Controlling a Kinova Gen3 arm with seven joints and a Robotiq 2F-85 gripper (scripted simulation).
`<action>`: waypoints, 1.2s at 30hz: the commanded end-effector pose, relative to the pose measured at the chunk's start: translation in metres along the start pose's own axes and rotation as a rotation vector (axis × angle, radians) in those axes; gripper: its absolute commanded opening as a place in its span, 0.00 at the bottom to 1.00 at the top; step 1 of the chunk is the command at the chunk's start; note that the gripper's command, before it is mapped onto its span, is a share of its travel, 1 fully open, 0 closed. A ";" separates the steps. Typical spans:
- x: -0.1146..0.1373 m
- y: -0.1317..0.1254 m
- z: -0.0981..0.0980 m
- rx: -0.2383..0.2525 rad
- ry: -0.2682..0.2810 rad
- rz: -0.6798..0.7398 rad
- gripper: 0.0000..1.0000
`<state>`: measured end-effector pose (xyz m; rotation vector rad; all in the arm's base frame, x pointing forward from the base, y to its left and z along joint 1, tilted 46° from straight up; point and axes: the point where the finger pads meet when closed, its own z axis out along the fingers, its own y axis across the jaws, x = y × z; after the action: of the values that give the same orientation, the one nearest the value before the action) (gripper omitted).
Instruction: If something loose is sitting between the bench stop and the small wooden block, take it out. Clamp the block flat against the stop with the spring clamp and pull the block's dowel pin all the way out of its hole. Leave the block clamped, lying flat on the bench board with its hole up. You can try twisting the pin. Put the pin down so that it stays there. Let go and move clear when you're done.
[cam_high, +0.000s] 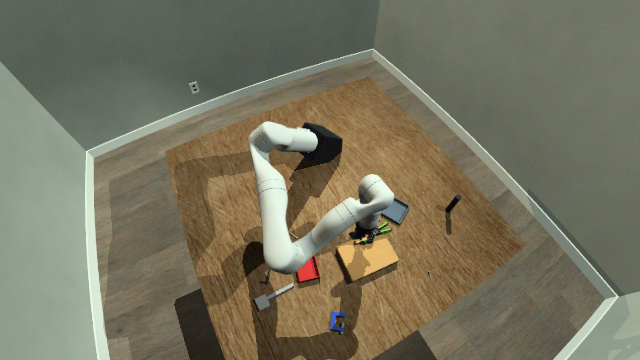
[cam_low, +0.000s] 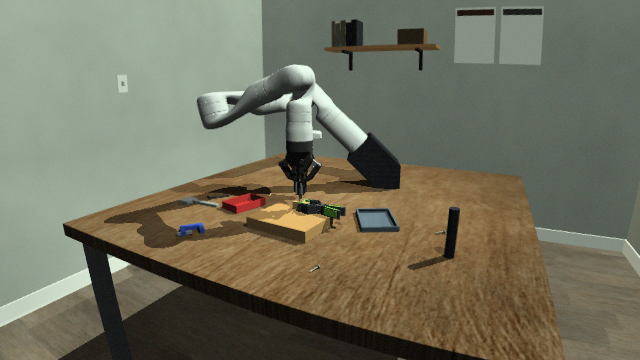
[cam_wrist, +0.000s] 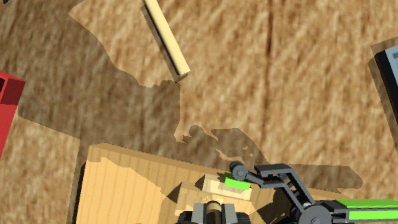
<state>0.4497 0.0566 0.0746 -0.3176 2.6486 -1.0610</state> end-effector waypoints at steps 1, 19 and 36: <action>0.000 0.000 -0.001 0.000 -0.002 0.000 0.10; 0.000 0.000 -0.001 0.000 -0.002 0.000 0.10; 0.000 0.000 -0.002 -0.001 -0.002 0.053 0.10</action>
<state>0.4494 0.0572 0.0753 -0.2634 2.6435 -1.0487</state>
